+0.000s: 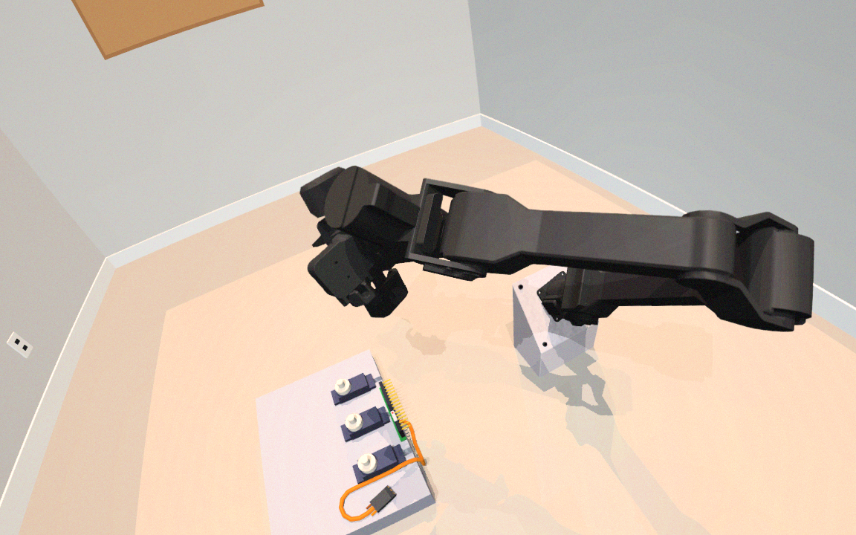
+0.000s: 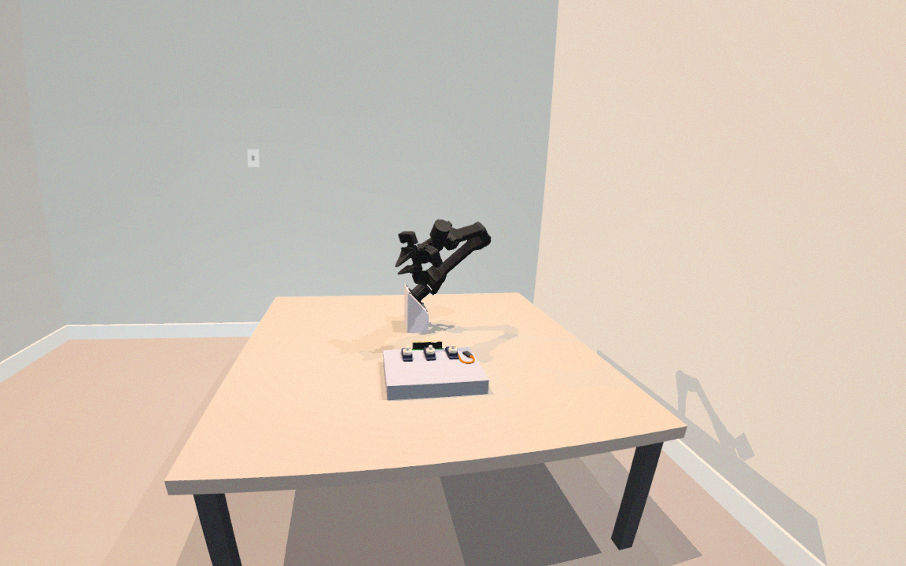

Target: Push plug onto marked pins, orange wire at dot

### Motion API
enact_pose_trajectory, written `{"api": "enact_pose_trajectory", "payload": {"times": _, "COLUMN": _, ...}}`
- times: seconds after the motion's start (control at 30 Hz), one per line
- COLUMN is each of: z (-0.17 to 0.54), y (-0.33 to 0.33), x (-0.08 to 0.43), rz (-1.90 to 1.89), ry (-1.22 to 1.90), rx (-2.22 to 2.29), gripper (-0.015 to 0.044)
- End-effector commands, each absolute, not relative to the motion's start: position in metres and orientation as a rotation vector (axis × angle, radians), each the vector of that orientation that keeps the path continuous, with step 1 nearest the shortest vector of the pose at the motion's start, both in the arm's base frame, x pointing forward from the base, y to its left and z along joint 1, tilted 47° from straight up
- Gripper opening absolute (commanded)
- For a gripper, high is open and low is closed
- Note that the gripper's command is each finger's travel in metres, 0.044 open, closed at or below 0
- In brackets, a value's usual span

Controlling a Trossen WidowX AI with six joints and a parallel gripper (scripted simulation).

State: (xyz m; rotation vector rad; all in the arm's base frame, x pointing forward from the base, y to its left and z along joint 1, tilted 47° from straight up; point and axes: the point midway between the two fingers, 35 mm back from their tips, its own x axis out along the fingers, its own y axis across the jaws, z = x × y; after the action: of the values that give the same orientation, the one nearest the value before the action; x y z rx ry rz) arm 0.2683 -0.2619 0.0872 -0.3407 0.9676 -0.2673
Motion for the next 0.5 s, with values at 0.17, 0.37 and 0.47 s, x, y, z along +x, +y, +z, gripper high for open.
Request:
{"api": "enact_pose_trajectory", "payload": {"times": 0.17, "z": 0.116, "y": -0.236, "x": 0.293, "rz": -0.286, "ry": 0.854, "rx": -0.354, "gripper": 0.0115}}
{"api": "enact_pose_trajectory", "payload": {"times": 0.37, "z": 0.135, "y": -0.217, "x": 0.308, "rz": -0.287, "ry": 0.776, "rx": -0.354, "gripper": 0.0115}}
{"api": "enact_pose_trajectory", "payload": {"times": 0.47, "z": 0.145, "y": -0.208, "x": 0.314, "rz": -0.286, "ry": 0.734, "rx": -0.355, "gripper": 0.0115}}
